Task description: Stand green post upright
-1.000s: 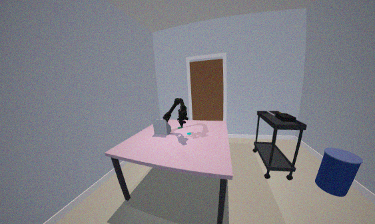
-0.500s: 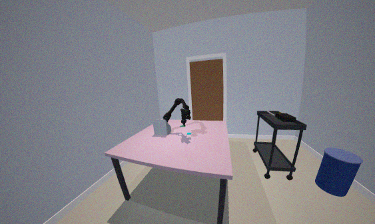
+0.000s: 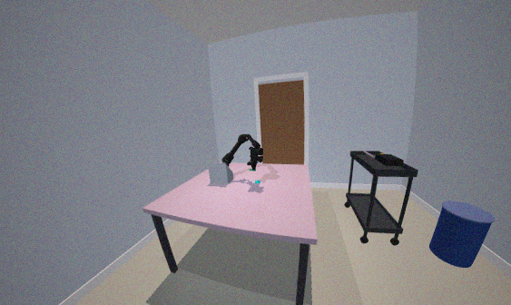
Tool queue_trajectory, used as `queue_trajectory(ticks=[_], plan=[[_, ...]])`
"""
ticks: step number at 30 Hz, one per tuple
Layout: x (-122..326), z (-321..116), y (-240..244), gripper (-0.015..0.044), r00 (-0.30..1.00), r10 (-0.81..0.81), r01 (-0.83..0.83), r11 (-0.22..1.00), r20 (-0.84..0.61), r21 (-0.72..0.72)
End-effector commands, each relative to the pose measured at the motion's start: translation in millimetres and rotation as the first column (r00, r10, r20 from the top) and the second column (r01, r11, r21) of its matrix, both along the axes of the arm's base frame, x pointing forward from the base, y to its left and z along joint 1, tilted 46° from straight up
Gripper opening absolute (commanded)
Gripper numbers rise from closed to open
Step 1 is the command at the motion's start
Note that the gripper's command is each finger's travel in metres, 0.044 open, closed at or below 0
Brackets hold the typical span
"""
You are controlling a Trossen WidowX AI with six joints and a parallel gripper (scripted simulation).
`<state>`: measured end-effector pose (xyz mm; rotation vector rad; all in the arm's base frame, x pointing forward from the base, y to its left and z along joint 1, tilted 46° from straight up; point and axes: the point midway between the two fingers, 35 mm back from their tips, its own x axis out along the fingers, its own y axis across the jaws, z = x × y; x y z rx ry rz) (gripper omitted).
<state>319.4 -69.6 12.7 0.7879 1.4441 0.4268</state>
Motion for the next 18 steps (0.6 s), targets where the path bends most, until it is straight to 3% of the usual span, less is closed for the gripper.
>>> queue_trajectory(ticks=[1,10,18], plan=[[7.2,12.0,7.8,0.0023,0.996,-0.070,0.070,0.997,-0.061,0.013],[15.9,30.8,25.3,0.0023,0.959,-0.198,0.208,0.978,-0.201,0.028],[16.0,28.0,26.4,0.0023,0.959,-0.202,0.208,0.978,-0.199,0.012]])
